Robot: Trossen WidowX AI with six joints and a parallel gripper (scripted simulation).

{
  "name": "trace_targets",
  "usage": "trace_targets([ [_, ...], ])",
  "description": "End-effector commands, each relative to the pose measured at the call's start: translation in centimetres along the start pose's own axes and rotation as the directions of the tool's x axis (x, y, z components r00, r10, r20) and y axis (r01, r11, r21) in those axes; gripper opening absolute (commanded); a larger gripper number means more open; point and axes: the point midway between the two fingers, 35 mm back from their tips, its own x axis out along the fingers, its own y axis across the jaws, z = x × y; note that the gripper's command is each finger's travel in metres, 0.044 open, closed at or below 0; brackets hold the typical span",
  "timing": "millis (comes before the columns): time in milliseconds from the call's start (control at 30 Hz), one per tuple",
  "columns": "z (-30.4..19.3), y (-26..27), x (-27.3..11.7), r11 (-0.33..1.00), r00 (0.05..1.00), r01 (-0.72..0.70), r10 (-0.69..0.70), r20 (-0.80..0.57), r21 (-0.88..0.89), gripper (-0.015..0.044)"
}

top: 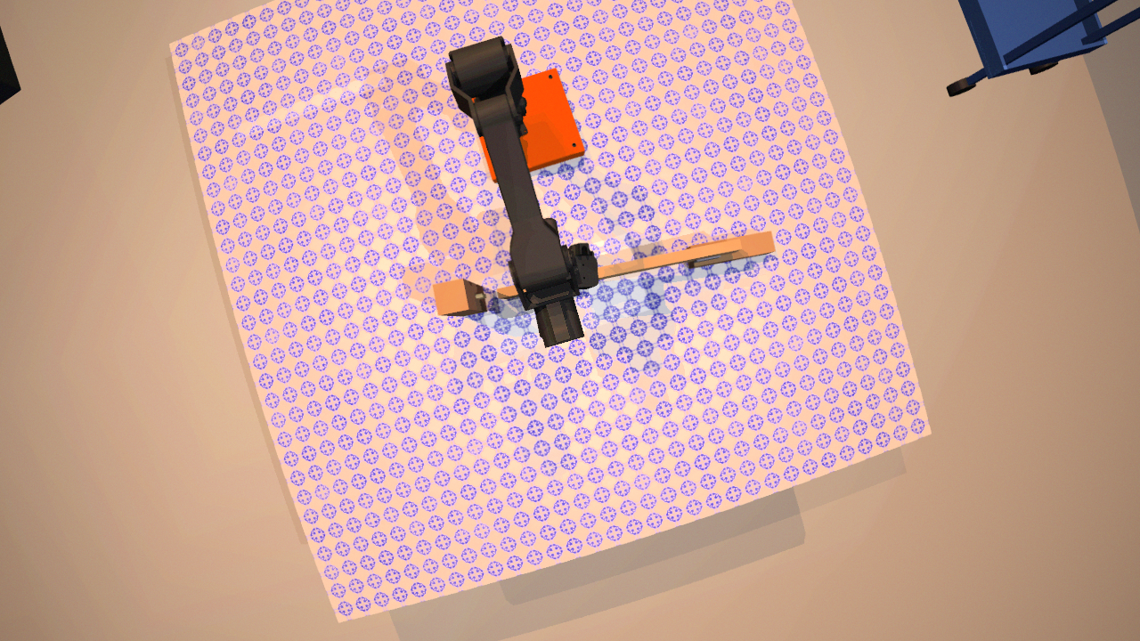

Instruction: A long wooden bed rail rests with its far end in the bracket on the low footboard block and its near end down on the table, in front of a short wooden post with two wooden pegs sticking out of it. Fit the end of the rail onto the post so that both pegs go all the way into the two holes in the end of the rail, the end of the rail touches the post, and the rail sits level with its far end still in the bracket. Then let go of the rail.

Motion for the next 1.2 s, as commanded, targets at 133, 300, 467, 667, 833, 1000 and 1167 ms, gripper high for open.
trace_targets([
  [133,-0.1,0.0,1.6,1.000,1.000,-0.010,0.010,-0.005,0.006,0.0440],
  [300,-0.1,0.0,2.4,1.000,1.000,-0.010,0.010,-0.005,0.006,0.0440],
  [467,-0.1,0.0,3.2,1.000,1.000,-0.010,0.010,-0.005,0.006,0.0440],
  [667,-0.1,0.0,4.2,1.000,1.000,-0.010,0.010,-0.005,0.006,0.0440],
  [833,-0.2,0.1,5.0,1.000,1.000,-0.010,0.010,-0.005,0.006,0.0440],
  [1000,-0.2,0.1,5.8,1.000,1.000,-0.010,0.010,-0.005,0.006,0.0440],
  [1167,-0.2,0.2,6.6,1.000,1.000,-0.010,0.010,-0.005,0.006,0.0440],
])
